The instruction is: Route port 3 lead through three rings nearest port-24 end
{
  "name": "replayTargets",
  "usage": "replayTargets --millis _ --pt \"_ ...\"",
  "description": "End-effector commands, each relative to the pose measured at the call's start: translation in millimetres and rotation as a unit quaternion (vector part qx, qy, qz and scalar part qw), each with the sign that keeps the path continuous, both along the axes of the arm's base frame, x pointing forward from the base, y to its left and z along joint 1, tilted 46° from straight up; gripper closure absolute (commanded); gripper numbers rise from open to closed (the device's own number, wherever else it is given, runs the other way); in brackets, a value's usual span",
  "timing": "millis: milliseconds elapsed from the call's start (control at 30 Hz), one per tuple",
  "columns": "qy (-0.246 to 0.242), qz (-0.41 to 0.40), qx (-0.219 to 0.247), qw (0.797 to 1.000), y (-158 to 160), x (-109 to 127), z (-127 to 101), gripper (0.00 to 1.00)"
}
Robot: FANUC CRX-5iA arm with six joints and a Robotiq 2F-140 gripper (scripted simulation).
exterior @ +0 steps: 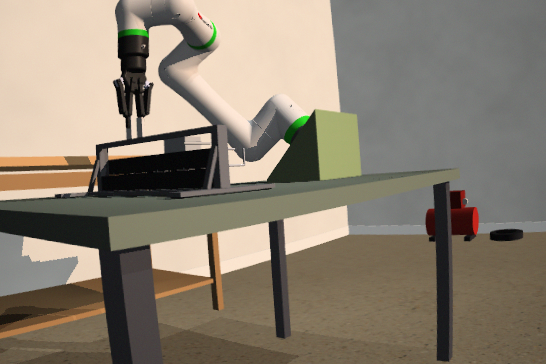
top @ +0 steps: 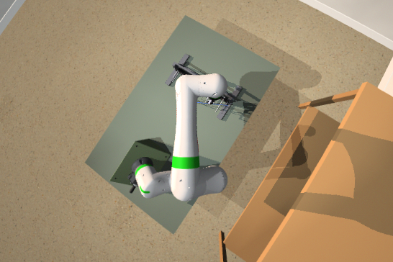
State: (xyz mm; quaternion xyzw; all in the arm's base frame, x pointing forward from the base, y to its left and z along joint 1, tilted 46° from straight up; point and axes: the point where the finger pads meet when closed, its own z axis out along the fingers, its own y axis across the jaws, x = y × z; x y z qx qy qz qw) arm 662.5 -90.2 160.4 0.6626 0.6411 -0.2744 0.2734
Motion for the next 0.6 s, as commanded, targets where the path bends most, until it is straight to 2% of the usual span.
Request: replayTargets --millis 0,133,167,567 --pt "0.0 0.0 0.0 1.0 0.9 0.1 0.5 0.8" --pt "0.0 0.0 0.0 1.0 0.9 0.1 0.5 0.8" --pt "0.0 0.0 0.0 1.0 0.9 0.1 0.5 1.0" --pt "0.0 0.0 0.0 1.0 0.9 0.1 0.5 1.0"
